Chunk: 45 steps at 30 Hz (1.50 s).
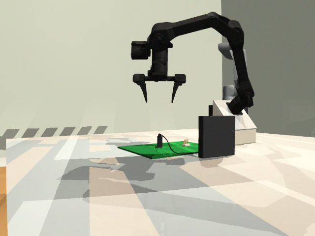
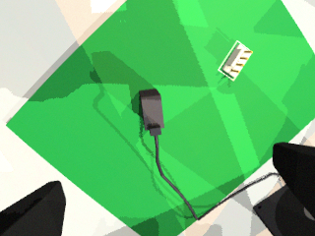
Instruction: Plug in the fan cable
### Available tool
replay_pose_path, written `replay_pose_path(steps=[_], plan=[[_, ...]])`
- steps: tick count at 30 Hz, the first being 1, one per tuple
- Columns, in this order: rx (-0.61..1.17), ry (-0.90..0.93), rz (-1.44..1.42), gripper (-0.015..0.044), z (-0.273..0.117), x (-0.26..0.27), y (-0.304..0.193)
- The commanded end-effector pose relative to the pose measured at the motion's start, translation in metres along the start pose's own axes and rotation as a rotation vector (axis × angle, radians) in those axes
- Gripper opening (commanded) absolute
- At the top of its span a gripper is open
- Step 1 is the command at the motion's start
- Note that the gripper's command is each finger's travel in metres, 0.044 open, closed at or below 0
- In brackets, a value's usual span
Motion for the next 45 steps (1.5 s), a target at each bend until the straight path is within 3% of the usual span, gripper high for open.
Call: replay_pose_path(steps=[1,7,45], plan=[[-0.006,-0.01,0.01,0.044,0.025,0.002,-0.001],[-0.002,-0.014,0.009,0.044,0.097,-0.002,0.0],[0.0,-0.016,0.009,0.044,0.149,-0.003,0.0]])
Point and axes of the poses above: the point midway between the two fingers, 35 mm back from their tips, its own z axis out along the fingers, its own x axis across the jaws, y = z × x, the point moved 8 cm from there along -z, back along the fingers, and after that the axes turned 4 degrees about z, right-handed, at the moved point
